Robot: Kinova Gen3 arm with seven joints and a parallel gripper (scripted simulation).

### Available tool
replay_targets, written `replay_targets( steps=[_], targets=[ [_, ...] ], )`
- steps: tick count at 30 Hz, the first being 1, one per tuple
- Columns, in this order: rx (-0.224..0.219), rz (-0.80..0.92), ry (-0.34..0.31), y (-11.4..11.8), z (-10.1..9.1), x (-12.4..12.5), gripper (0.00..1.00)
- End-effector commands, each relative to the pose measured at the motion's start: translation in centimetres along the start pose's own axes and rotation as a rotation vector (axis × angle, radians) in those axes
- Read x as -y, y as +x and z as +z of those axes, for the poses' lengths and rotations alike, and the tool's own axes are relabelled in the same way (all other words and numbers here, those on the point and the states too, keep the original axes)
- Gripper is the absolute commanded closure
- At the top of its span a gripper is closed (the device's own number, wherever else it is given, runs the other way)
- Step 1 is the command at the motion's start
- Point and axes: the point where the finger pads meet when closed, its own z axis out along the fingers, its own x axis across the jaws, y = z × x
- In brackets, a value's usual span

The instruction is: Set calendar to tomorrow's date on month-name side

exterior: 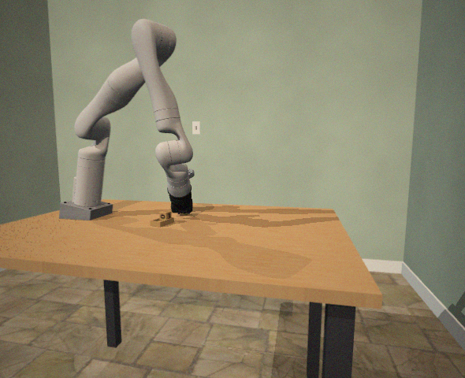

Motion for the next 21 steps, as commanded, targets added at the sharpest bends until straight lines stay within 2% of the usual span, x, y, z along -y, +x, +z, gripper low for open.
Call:
replay_targets(
  steps=[1,11,12,14,15,19,20,21],
  targets=[
    [-0.001,-0.001,0.0,0.03,-0.04,0.03,0.43],
    [-0.001,-0.001,0.0,0.03,-0.04,0.03,0.43],
    [-0.001,-0.001,0.0,0.03,-0.04,0.03,0.37],
    [-0.001,-0.001,0.0,0.03,-0.04,0.03,0.37],
    [-0.001,-0.001,0.0,0.03,-0.04,0.03,0.31],
    [-0.001,-0.001,0.0,0.03,-0.04,0.03,0.31],
    [-0.001,-0.001,0.0,0.03,-0.04,0.03,0.25],
    [-0.001,-0.001,0.0,0.03,-0.04,0.03,0.25]
  ],
)
